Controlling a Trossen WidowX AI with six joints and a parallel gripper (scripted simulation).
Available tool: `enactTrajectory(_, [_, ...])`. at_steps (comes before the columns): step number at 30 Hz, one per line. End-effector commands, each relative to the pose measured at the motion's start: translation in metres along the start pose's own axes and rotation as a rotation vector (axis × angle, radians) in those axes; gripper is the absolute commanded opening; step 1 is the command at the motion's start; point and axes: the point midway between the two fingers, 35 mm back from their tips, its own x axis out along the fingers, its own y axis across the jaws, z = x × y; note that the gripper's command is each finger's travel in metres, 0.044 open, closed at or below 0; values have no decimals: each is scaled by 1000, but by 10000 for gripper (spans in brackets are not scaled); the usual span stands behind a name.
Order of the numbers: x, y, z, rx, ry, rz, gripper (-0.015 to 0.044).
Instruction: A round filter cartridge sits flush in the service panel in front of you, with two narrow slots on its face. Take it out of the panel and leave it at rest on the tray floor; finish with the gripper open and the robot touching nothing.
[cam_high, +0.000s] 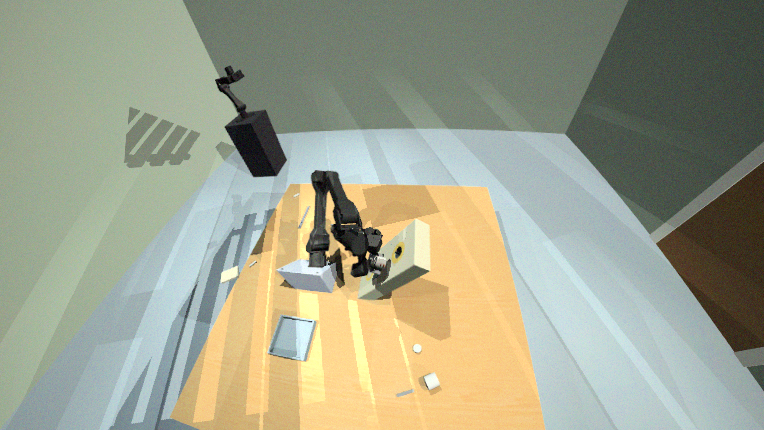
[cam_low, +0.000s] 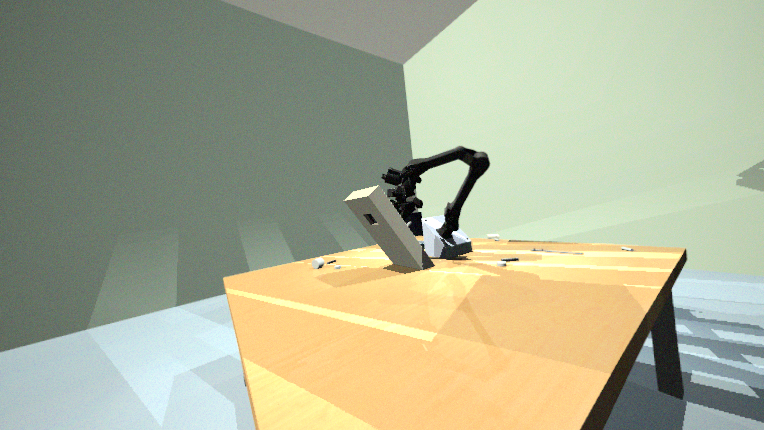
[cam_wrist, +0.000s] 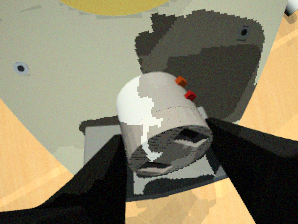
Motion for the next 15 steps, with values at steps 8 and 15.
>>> enactTrajectory(8, [-21, -2, 21, -5, -3, -6, 0])
enactTrajectory(15, [-56, -4, 25, -3, -1, -11, 0])
